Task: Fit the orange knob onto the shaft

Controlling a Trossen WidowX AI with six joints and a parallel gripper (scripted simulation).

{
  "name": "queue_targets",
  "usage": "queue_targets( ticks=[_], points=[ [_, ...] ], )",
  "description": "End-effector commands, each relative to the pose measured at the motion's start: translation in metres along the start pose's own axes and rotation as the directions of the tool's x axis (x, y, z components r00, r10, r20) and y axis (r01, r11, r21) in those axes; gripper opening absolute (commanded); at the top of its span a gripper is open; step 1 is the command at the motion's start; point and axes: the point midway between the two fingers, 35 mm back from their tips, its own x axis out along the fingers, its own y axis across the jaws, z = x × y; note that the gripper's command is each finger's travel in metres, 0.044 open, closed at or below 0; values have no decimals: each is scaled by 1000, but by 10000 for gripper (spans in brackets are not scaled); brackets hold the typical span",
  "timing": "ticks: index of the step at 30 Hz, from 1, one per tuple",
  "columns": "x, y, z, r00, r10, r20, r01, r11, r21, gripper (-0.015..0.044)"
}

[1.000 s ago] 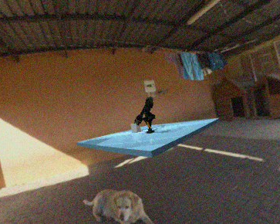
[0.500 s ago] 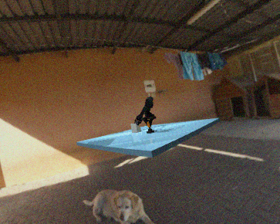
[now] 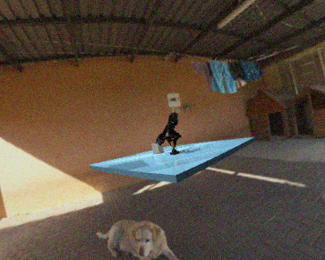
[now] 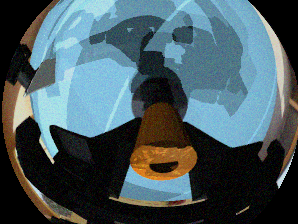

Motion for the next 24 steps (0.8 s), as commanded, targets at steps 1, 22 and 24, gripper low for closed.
queue_targets(
  ticks=[1, 22, 24],
  points=[
    [1, -1, 0, 1000, -4, 0, 4, 1000, -4, 0],
    [2, 4, 2, 1000, -4, 1, 4, 1000, -4, 0],
    [0, 5, 2, 1000, -4, 1, 4, 1000, -4, 0]
  ],
)
